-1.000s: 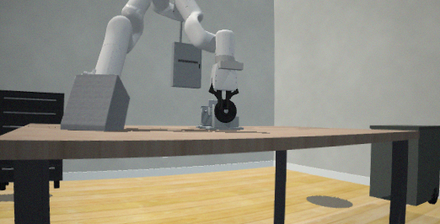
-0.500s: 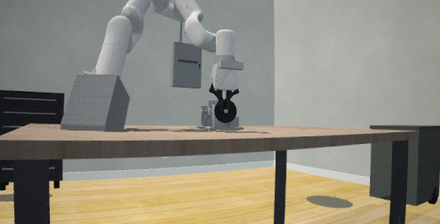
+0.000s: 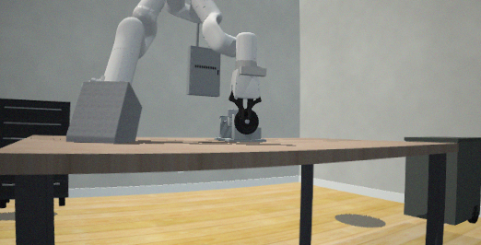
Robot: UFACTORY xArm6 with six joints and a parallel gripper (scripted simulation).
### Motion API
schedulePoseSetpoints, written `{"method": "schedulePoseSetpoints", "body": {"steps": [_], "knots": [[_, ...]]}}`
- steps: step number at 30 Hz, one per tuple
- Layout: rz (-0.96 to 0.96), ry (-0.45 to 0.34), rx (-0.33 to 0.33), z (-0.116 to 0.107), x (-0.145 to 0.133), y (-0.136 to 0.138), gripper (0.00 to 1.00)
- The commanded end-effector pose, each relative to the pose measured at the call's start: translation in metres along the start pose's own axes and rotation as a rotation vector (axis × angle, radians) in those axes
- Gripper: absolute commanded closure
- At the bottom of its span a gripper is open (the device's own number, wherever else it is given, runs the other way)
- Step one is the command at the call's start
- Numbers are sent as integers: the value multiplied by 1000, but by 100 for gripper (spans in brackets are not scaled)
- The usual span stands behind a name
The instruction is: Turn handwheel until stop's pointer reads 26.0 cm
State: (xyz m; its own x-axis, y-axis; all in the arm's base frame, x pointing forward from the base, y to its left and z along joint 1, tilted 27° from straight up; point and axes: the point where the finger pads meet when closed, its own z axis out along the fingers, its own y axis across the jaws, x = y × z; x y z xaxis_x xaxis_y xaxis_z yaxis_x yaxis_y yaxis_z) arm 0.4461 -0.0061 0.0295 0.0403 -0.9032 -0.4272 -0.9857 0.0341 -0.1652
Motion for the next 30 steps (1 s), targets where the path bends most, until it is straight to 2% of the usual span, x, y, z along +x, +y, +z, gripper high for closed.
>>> {"method": "schedulePoseSetpoints", "body": {"steps": [1, 30], "knots": [[-1, 1, 4, -1, 0, -2, 94], [-1, 1, 4, -5, 0, -9, 94]]}}
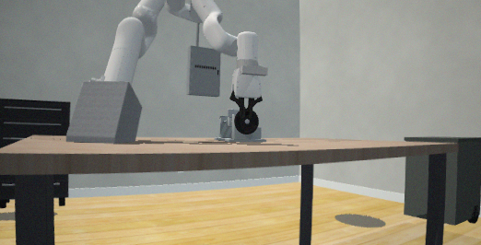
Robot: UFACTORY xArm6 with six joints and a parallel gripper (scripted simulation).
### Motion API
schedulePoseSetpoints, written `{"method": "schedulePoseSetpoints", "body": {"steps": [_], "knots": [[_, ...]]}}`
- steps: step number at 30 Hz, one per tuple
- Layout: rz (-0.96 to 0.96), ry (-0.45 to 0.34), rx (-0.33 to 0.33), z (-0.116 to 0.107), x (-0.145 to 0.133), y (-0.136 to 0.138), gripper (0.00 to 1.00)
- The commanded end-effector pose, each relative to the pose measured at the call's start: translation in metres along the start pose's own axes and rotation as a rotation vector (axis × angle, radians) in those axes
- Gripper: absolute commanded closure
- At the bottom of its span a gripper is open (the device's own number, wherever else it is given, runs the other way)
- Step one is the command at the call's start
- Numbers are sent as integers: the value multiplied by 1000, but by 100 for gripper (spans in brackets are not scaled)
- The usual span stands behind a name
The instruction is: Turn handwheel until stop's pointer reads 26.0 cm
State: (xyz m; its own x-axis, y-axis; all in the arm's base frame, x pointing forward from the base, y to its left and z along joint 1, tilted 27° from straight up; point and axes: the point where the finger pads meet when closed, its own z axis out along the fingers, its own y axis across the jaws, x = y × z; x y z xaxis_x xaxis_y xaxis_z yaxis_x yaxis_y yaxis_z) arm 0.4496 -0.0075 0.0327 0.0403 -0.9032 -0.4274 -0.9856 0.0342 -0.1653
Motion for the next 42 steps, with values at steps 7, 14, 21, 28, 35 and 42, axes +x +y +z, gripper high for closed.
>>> {"method": "schedulePoseSetpoints", "body": {"steps": [7, 14, 21, 28, 35, 42], "knots": [[-1, 1, 4, -4, 0, -10, 94], [-1, 1, 4, -6, 0, -19, 94], [-1, 1, 4, -5, 0, -27, 94], [-1, 1, 4, 1, 0, -39, 94], [-1, 1, 4, 14, 0, -50, 94], [-1, 1, 4, 27, 0, -53, 94]]}}
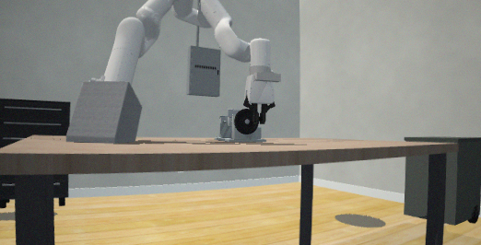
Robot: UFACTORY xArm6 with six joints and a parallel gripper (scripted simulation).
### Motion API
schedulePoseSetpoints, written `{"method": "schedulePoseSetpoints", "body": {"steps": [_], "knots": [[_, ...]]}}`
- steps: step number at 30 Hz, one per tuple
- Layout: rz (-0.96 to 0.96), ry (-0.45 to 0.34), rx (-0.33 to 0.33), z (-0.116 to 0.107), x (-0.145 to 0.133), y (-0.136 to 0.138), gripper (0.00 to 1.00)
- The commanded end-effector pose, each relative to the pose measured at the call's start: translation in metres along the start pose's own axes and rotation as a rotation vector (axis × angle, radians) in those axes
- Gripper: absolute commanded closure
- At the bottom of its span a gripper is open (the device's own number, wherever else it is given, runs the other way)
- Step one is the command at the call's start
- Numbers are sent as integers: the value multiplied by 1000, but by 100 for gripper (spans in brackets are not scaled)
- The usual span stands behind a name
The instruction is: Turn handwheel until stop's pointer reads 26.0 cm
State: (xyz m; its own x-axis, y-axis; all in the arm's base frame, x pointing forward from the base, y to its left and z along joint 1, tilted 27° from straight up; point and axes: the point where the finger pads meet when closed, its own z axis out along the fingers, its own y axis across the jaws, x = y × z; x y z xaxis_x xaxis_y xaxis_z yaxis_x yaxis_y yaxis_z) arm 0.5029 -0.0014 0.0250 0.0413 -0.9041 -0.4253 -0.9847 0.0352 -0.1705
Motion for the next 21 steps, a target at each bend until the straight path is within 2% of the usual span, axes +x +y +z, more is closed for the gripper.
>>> {"method": "schedulePoseSetpoints", "body": {"steps": [1, 10, 21], "knots": [[0, -1, -1, 12, 0, -2, 94], [0, -1, -1, 34, 0, 8, 94], [0, -1, -1, 43, 0, 25, 94]]}}
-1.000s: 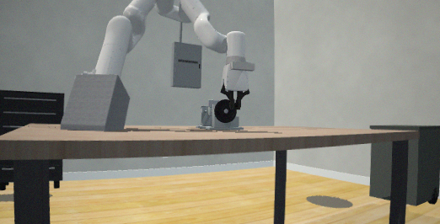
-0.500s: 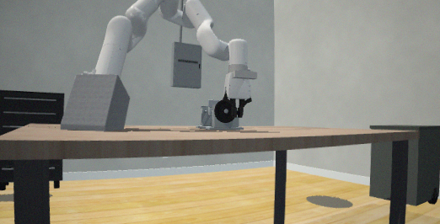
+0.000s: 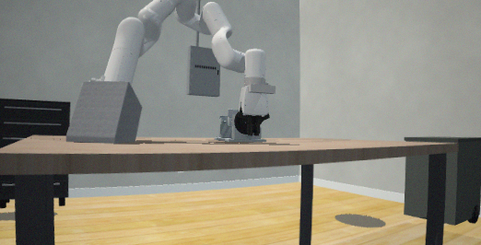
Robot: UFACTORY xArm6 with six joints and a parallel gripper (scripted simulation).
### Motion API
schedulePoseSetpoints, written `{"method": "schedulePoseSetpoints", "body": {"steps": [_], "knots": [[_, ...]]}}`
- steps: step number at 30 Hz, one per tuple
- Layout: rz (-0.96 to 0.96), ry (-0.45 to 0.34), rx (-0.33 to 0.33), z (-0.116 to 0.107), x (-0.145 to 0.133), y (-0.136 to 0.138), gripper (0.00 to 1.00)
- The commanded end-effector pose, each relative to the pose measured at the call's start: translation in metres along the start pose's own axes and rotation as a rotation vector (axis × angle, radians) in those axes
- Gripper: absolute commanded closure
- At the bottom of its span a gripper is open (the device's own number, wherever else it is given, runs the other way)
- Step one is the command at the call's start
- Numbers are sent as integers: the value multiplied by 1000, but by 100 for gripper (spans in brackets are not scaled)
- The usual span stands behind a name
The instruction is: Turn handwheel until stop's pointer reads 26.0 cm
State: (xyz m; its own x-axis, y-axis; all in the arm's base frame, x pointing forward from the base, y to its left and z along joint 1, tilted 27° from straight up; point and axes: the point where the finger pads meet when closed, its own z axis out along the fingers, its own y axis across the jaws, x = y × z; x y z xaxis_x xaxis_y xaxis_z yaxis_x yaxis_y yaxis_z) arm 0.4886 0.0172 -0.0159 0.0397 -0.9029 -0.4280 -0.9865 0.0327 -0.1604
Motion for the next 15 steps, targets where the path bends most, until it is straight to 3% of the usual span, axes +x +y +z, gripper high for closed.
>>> {"method": "schedulePoseSetpoints", "body": {"steps": [1, 15], "knots": [[-2, 2, 9, 2, 0, 5, 94], [-2, 2, 9, 0, 0, 23, 94]]}}
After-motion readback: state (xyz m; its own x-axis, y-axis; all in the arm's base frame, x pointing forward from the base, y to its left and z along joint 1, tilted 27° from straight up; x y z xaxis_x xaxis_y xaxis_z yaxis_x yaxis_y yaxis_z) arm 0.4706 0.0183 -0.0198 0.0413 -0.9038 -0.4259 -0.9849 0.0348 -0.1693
